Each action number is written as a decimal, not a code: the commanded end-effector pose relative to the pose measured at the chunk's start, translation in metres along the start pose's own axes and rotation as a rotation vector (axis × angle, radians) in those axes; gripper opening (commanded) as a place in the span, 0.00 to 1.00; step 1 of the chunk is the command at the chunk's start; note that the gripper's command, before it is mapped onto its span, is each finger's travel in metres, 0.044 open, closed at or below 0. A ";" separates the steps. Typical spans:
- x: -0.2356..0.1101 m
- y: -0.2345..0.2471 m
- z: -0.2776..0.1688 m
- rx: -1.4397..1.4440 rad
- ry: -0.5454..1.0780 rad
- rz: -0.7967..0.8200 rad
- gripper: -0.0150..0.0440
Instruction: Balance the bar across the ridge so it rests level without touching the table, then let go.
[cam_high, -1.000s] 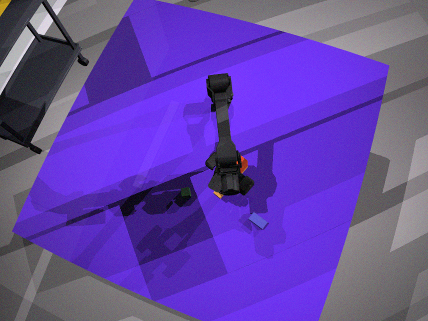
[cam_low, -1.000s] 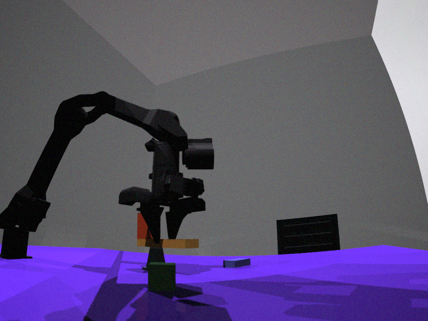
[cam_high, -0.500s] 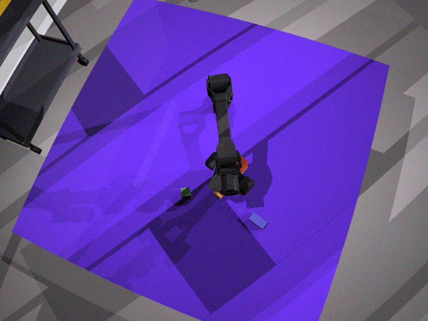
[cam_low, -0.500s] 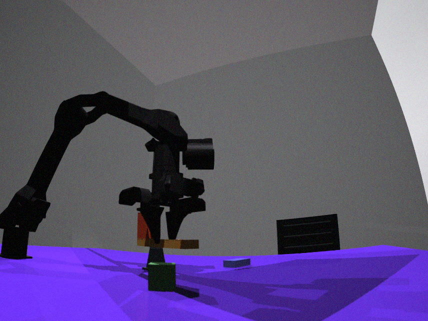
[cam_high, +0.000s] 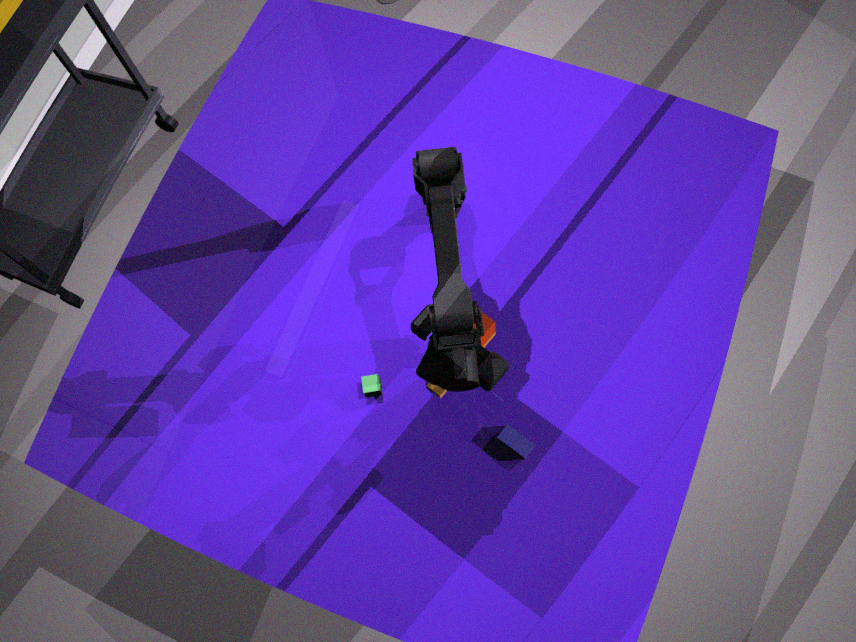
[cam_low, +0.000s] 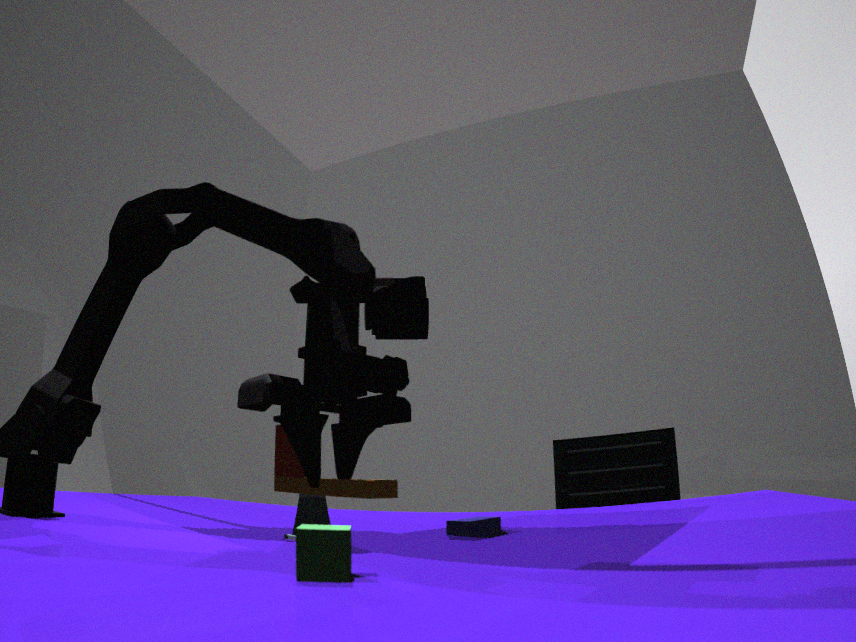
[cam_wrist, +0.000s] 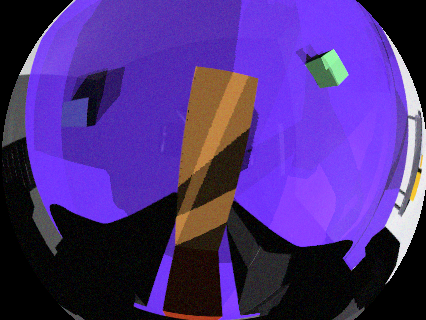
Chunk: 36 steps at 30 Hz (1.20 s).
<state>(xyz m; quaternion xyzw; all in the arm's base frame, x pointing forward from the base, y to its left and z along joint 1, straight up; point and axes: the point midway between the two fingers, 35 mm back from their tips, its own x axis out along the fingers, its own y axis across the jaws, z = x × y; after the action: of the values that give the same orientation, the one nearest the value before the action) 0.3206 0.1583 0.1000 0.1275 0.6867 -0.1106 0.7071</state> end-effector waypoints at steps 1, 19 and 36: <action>0.000 0.000 0.000 0.000 0.000 0.000 0.25; 0.000 0.000 0.000 0.000 0.000 0.000 0.52; 0.000 0.000 0.000 0.000 0.000 0.000 0.54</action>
<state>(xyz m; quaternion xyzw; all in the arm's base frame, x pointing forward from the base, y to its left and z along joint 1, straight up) 0.3205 0.1583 0.1000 0.1276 0.6868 -0.1106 0.7069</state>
